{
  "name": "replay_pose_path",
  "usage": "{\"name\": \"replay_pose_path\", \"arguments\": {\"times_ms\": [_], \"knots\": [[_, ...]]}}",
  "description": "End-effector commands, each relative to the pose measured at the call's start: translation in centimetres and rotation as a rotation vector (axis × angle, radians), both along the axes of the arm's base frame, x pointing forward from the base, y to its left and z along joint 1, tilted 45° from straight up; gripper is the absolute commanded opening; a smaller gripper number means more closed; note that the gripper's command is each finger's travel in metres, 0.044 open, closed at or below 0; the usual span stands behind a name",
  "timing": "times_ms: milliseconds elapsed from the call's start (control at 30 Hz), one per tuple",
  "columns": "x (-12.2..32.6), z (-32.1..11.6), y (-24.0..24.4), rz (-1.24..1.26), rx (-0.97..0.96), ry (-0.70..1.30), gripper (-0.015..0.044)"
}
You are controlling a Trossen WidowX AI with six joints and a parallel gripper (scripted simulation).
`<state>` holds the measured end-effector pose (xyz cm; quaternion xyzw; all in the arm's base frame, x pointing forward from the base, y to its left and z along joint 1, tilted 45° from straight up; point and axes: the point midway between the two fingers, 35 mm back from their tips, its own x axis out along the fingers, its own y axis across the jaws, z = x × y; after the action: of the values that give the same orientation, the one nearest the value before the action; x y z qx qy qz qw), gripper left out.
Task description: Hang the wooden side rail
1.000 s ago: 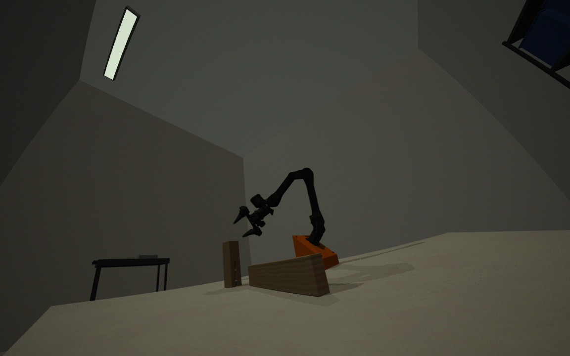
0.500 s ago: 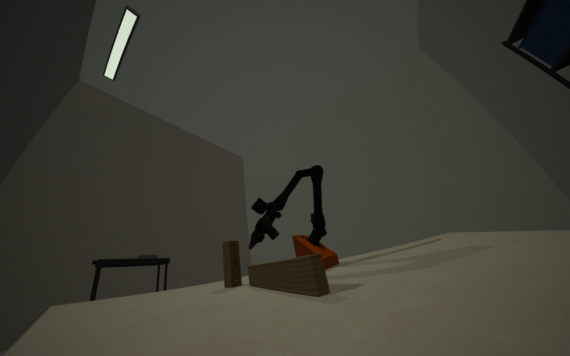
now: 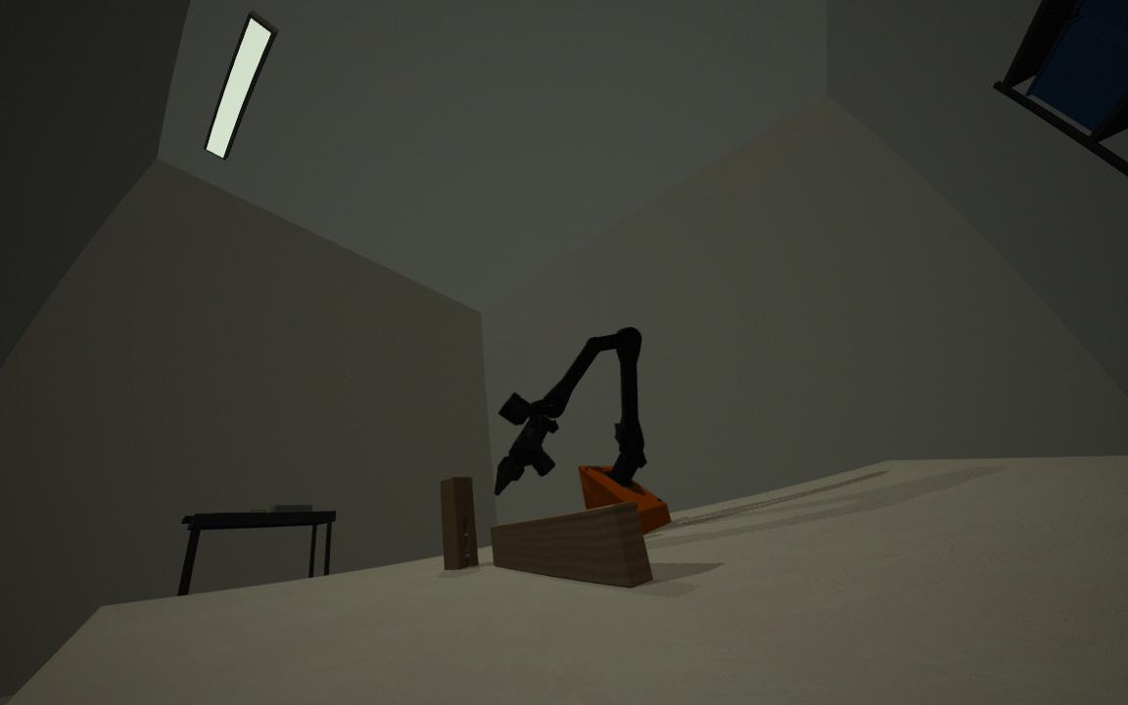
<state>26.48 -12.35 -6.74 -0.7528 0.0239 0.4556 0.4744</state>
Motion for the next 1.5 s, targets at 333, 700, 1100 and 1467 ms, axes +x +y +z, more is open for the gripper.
{"name": "replay_pose_path", "arguments": {"times_ms": [333, 700, 1100, 1467], "knots": [[0.1, -0.1, 0.4, -0.145, 0.100, 0.113, 0.0440], [0.6, -0.3, 1.3, -0.878, 0.479, 0.536, 0.0440], [1.0, 0.0, 2.0, -1.615, 0.800, 0.743, 0.0440], [1.3, 0.4, 2.4, -2.121, 1.057, 0.758, 0.0440]]}}
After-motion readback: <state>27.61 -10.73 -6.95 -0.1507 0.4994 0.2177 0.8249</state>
